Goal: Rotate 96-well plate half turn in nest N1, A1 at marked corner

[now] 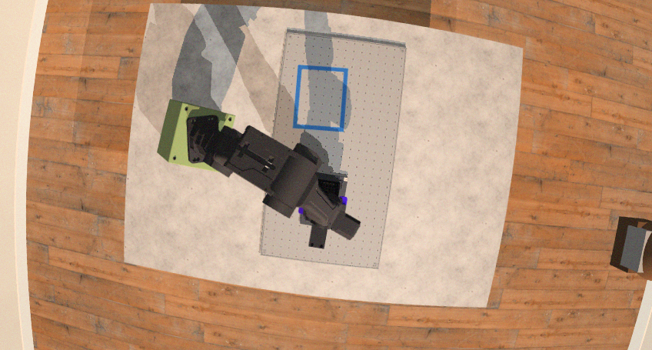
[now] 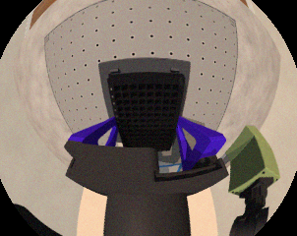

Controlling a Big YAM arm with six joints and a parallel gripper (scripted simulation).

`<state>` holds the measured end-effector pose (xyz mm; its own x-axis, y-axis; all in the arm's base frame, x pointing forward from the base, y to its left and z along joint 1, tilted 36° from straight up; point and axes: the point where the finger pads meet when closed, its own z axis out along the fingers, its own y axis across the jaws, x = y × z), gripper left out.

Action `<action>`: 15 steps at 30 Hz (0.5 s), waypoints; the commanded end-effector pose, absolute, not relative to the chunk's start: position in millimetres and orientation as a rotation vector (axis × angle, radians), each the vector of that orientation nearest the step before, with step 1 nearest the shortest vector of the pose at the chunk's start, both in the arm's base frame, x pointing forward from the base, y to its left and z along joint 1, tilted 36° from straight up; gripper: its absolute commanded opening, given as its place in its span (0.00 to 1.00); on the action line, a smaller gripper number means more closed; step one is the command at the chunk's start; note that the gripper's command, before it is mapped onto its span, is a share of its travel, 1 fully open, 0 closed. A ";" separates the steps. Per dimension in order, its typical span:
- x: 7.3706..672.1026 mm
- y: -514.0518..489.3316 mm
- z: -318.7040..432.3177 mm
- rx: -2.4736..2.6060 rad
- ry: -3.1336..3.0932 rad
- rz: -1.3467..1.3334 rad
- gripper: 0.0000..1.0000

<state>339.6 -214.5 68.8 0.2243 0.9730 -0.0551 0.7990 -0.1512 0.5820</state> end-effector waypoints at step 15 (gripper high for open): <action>353.3 -220.4 87.3 1.961 1.597 0.473 0.00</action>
<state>340.6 -215.0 70.0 0.2248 0.9728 -0.0557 0.7976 -0.1509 0.5840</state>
